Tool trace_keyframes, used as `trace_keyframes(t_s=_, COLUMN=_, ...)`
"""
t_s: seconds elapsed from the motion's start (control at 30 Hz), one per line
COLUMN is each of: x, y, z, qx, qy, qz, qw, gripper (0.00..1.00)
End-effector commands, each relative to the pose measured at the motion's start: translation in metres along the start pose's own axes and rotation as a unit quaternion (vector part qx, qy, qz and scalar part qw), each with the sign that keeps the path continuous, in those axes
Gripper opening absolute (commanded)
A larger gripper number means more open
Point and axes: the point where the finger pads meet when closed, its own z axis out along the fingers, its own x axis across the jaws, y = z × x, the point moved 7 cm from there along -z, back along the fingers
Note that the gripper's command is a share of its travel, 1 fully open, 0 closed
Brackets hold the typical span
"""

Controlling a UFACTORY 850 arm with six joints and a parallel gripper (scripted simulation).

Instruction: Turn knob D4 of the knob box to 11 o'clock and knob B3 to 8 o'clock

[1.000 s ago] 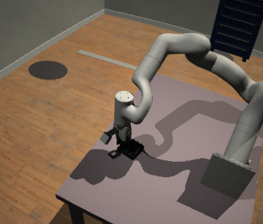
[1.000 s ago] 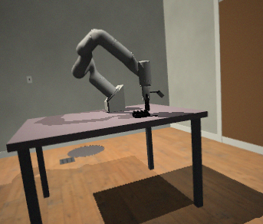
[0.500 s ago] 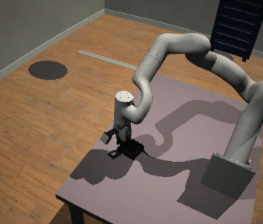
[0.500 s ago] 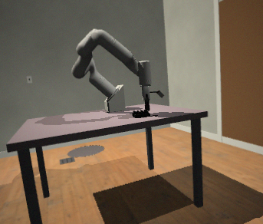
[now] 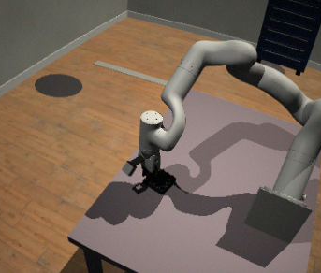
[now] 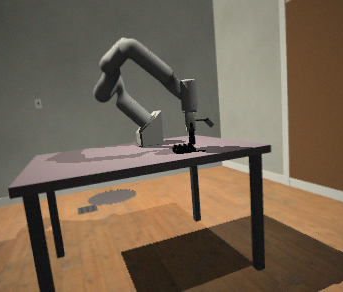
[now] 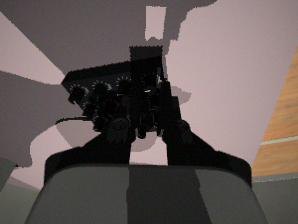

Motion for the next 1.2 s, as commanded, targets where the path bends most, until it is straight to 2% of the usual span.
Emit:
trace_keyframes(t_s=0.0, x=0.001, y=0.000, z=-0.001, qx=0.001, qy=0.001, qz=0.000, qw=1.000, gripper=0.19)
trace_keyframes(t_s=1.17, x=0.001, y=0.000, z=0.011, qx=0.001, qy=0.001, qz=0.000, qw=1.000, gripper=0.19)
